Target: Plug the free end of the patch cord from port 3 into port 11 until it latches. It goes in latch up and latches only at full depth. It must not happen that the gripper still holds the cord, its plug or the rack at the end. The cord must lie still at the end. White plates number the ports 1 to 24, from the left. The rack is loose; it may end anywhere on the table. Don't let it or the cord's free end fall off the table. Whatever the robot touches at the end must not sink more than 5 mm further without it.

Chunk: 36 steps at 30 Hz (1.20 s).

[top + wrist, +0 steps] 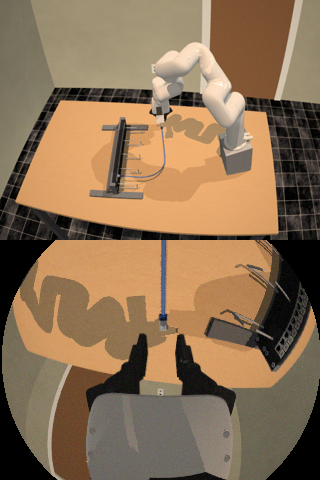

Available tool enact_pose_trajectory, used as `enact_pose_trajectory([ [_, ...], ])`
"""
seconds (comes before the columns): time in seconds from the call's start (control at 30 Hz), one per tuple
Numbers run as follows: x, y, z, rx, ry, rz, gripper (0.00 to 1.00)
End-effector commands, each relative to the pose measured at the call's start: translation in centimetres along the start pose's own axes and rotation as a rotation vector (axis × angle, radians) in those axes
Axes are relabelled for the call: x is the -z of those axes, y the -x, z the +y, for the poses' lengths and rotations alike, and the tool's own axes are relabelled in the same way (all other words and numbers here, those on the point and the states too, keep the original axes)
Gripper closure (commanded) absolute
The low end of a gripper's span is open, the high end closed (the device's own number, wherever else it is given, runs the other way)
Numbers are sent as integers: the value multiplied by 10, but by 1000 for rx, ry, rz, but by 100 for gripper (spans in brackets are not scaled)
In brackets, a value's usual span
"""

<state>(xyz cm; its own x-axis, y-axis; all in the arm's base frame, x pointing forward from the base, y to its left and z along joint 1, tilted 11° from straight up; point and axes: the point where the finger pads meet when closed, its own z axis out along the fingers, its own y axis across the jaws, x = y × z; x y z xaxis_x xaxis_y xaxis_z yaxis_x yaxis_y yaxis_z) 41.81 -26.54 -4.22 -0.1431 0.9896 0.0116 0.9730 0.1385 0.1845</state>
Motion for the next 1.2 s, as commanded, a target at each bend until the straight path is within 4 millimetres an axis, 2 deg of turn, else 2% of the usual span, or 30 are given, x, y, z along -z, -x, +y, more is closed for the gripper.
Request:
enact_pose_trajectory([
  [0.0, -2, 1, 1, 0, 3, -2, 62],
  [0.37, -15, 1, 1, 0, 3, -2, 62],
  [0.87, -44, 1, 1, 0, 3, -2, 62],
  [1.17, -56, 1, 1, 0, 3, -2, 62],
])
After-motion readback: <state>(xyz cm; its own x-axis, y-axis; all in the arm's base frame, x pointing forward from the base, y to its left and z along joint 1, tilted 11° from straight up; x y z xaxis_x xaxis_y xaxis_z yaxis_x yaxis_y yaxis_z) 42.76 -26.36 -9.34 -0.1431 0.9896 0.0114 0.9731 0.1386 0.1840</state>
